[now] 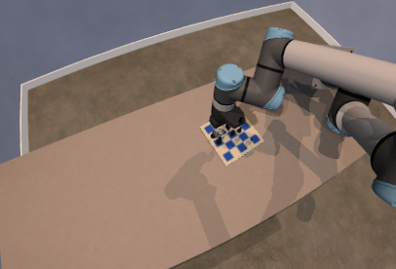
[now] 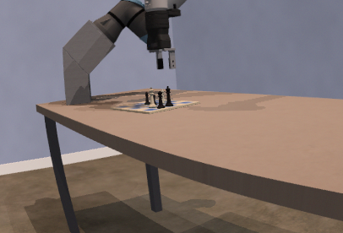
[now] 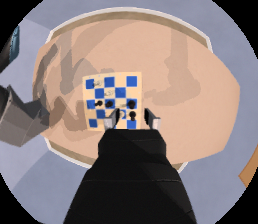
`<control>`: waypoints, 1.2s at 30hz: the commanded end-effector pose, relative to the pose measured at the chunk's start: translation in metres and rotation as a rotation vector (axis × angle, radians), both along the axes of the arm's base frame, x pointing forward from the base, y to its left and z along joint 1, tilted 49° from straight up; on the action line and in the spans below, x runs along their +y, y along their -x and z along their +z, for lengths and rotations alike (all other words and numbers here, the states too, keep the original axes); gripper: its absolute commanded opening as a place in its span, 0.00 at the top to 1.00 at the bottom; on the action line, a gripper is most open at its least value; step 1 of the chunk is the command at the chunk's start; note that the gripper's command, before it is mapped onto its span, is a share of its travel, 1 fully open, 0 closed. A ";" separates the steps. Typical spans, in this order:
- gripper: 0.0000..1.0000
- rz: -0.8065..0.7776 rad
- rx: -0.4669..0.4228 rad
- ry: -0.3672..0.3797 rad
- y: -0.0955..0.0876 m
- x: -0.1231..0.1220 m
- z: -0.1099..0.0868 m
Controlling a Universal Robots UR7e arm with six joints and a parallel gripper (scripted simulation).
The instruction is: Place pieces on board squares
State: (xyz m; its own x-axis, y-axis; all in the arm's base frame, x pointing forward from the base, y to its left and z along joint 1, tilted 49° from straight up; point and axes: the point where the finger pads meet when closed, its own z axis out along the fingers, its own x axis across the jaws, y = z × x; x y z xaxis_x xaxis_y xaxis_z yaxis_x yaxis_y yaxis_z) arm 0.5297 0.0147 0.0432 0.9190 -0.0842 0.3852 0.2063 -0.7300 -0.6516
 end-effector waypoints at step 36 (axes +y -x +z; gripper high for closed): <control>0.00 -0.001 -0.001 0.001 0.019 -0.038 0.037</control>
State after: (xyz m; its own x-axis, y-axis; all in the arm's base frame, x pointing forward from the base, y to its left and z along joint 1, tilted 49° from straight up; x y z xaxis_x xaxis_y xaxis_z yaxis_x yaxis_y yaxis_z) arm 0.5136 -0.0183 0.0750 0.9187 -0.0849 0.3857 0.2058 -0.7305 -0.6511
